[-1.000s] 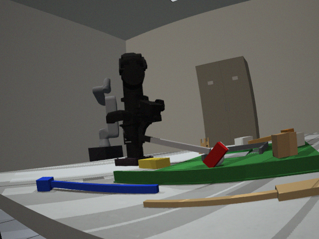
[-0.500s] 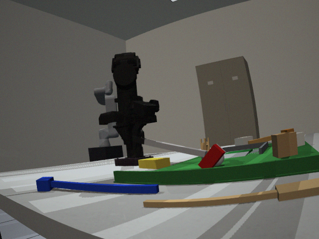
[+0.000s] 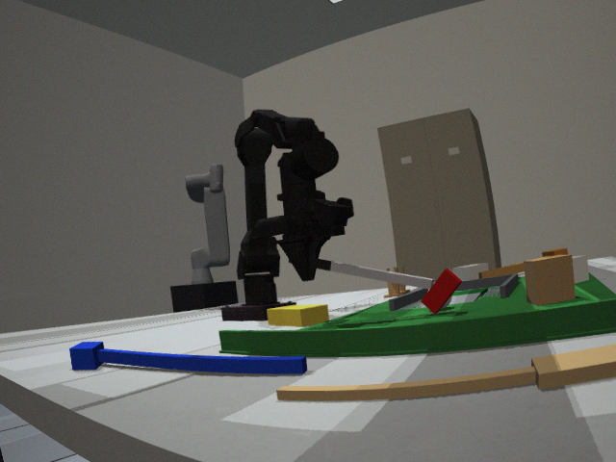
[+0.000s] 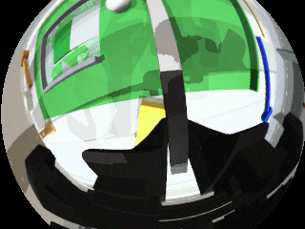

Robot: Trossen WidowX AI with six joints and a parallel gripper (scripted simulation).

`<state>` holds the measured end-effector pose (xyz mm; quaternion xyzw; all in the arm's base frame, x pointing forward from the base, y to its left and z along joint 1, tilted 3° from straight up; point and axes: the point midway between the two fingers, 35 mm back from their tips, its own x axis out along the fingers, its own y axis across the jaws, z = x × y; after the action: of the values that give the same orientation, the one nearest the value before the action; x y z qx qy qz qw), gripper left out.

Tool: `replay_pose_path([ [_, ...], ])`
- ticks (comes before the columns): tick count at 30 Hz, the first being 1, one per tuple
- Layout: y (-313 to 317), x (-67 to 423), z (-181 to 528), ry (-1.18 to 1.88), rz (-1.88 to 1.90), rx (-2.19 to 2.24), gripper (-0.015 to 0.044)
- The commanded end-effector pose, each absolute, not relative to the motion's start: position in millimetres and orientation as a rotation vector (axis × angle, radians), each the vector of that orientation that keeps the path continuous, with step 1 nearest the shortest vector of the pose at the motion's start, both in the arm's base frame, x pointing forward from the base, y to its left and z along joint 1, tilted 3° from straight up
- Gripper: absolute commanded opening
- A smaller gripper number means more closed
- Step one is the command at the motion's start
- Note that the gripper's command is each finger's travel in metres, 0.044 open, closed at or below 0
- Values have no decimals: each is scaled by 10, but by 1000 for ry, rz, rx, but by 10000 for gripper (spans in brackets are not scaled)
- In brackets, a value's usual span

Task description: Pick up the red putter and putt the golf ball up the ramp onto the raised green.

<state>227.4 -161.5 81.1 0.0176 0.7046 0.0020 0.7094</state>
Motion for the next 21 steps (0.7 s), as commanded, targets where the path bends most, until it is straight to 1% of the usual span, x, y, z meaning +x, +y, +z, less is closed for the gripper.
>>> replay_pose_path([
  [1, -1571, 2253, 822, 1556, -15, 54, 0],
  [14, -1588, 2245, 1370, 1556, -15, 54, 0],
  [21, -1582, 2233, 1302, 1566, -9, 55, 0],
])
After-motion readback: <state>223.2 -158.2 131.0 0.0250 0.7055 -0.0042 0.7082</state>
